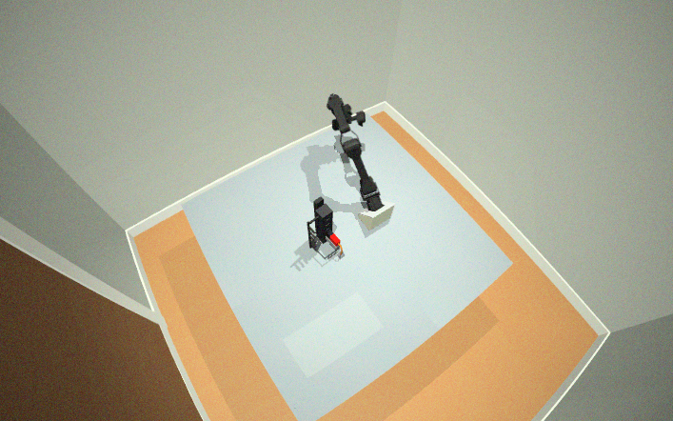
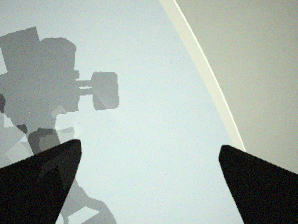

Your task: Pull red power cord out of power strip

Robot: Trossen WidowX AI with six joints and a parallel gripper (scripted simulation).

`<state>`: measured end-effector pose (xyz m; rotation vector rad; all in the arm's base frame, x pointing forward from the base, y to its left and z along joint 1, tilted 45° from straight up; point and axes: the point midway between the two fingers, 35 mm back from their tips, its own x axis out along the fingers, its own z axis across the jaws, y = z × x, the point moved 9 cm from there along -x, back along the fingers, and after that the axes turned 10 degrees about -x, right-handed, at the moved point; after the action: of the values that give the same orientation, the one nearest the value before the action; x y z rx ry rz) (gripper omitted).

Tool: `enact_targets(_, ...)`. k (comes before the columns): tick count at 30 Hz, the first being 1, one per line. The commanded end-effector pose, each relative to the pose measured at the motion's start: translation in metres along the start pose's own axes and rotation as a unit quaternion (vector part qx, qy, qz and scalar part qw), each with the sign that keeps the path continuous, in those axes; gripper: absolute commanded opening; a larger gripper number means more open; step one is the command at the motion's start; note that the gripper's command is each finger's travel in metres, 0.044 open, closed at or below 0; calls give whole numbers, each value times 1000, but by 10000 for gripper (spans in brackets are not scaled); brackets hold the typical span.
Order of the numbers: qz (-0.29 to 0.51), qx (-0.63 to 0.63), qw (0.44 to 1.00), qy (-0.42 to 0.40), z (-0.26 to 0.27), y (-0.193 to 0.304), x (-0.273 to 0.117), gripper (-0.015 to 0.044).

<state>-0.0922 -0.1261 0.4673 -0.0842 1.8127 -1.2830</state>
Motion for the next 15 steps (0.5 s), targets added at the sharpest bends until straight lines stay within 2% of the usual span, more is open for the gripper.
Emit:
enact_targets(1,0,-1,1000,-1,0,0,0,374)
enact_targets(9,-2,-64,996,-60,36,-4,13,164)
enact_targets(15,-5,-126,985,-115,75,-2,20,160)
